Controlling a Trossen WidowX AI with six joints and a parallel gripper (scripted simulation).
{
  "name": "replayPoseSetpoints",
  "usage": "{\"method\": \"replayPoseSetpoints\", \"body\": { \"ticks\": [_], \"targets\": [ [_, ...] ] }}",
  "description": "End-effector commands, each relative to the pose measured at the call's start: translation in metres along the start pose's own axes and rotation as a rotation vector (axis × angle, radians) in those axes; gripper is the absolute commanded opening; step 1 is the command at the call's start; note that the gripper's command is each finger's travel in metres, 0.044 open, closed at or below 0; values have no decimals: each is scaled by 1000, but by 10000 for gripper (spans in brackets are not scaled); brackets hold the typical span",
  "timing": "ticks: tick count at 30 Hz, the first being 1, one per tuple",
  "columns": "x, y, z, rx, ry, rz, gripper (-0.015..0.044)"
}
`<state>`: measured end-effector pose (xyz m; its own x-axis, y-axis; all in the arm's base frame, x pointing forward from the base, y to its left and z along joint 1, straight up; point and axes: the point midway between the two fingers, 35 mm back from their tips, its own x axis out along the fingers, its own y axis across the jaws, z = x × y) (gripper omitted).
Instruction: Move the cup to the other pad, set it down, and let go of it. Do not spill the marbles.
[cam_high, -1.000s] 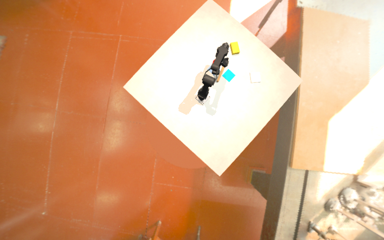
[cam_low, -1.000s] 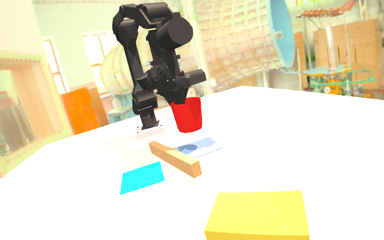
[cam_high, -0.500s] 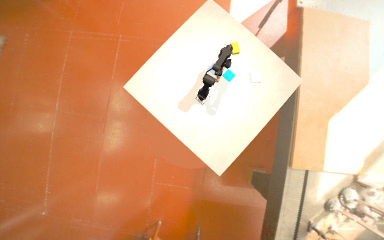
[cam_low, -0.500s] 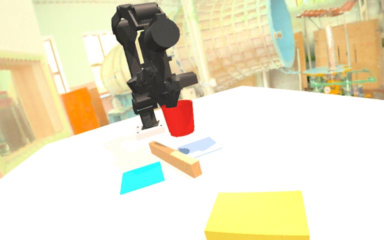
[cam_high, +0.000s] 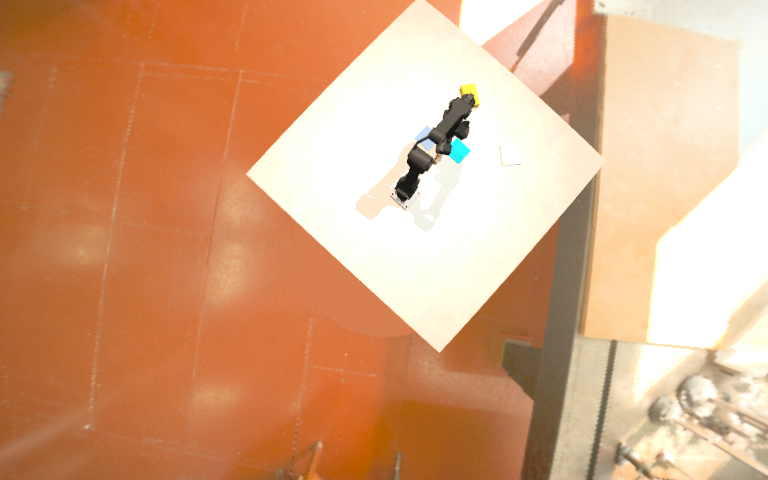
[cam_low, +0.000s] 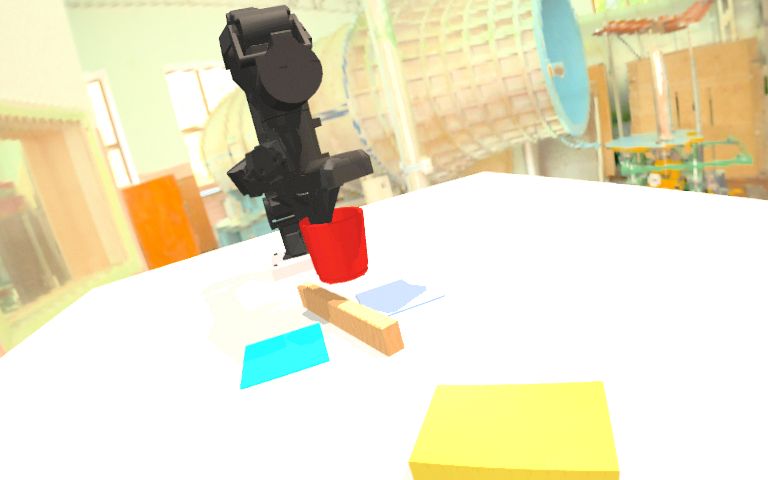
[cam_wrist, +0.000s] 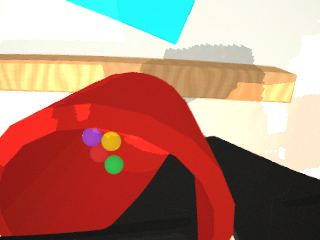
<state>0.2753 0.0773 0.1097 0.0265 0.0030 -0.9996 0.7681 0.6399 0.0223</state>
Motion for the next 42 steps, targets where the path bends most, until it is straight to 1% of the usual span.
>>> {"method": "replayPoseSetpoints", "body": {
  "ticks": [1,42],
  "targets": [
    [-1,-1,10,-3,1,4,0],
    [-6,-18,98,-3,-7,2,0]
  ]
}}
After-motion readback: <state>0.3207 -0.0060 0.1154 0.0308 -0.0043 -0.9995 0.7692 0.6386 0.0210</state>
